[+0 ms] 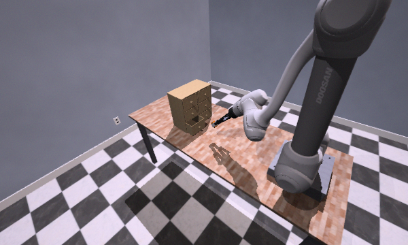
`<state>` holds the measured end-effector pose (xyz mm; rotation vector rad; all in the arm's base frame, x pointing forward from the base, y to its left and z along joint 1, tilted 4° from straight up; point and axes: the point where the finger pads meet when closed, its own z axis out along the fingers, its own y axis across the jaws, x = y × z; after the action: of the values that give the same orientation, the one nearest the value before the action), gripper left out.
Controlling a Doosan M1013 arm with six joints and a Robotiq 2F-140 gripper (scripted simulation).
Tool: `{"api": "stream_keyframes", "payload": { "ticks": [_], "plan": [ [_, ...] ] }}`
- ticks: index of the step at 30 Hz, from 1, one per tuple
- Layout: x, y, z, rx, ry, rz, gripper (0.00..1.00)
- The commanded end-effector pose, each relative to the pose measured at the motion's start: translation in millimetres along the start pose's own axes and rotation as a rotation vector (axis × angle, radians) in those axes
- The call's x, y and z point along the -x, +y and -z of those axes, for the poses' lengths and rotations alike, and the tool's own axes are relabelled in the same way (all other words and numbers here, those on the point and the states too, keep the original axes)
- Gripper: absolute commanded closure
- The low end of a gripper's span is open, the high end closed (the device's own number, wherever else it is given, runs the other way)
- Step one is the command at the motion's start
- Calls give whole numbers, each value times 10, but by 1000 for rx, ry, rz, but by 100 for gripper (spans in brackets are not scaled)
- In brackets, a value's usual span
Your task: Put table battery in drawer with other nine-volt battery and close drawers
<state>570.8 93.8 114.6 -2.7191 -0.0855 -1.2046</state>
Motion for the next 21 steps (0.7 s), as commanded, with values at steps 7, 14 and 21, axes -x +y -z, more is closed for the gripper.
{"api": "stream_keyframes", "payload": {
  "ticks": [7, 14, 21],
  "plan": [
    [41, -21, -8, 135, 322, 30, 86],
    [50, -21, -6, 177, 430, 40, 86],
    [54, -22, -5, 177, 445, 41, 86]
  ]
}}
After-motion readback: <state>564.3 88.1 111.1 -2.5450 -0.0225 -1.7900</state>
